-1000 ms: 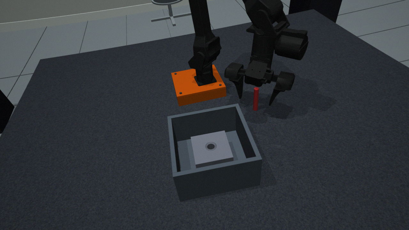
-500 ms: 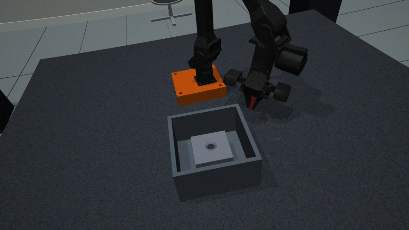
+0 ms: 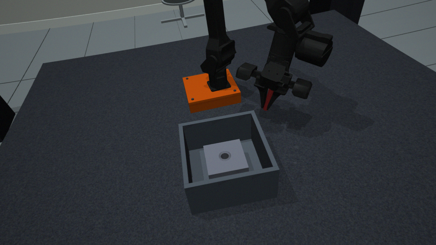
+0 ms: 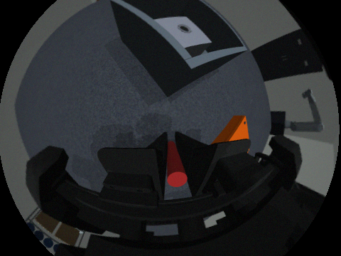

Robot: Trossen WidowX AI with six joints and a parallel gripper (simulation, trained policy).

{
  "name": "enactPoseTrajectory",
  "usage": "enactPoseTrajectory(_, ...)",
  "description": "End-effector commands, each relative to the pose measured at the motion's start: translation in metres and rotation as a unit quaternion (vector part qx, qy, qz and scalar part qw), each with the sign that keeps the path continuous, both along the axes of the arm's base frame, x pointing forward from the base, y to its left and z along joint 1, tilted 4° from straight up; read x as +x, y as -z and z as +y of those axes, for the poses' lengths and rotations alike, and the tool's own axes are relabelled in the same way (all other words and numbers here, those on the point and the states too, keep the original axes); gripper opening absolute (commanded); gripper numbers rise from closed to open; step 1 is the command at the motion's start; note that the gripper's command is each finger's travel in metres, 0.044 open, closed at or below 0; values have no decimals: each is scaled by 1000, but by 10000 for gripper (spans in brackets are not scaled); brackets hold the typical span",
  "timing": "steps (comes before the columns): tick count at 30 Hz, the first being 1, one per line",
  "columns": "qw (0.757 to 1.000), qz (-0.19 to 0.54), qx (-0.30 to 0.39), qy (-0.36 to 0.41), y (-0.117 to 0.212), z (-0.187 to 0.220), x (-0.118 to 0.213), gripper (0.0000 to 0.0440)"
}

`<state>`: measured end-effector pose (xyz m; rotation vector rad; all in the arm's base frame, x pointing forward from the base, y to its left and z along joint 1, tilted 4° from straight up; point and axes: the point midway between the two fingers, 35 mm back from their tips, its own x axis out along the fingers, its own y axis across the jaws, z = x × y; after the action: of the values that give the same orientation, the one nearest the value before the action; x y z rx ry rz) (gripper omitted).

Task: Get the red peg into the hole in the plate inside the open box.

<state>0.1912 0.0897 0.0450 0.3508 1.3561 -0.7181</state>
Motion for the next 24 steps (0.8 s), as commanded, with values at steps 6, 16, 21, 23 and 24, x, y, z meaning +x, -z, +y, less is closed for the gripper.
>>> enactPoseTrajectory(6, 999, -34, -11, 11, -38, -10, 18, 0)
enactPoseTrajectory(16, 995, -70, -26, 61, -68, -36, 44, 0)
enactPoseTrajectory(21, 992, -84, -32, 86, -76, -53, 58, 0)
enactPoseTrajectory(23, 991, -89, -34, 95, -78, -60, 64, 0)
enactPoseTrajectory(24, 990, -91, -35, 99, -79, -64, 67, 0)
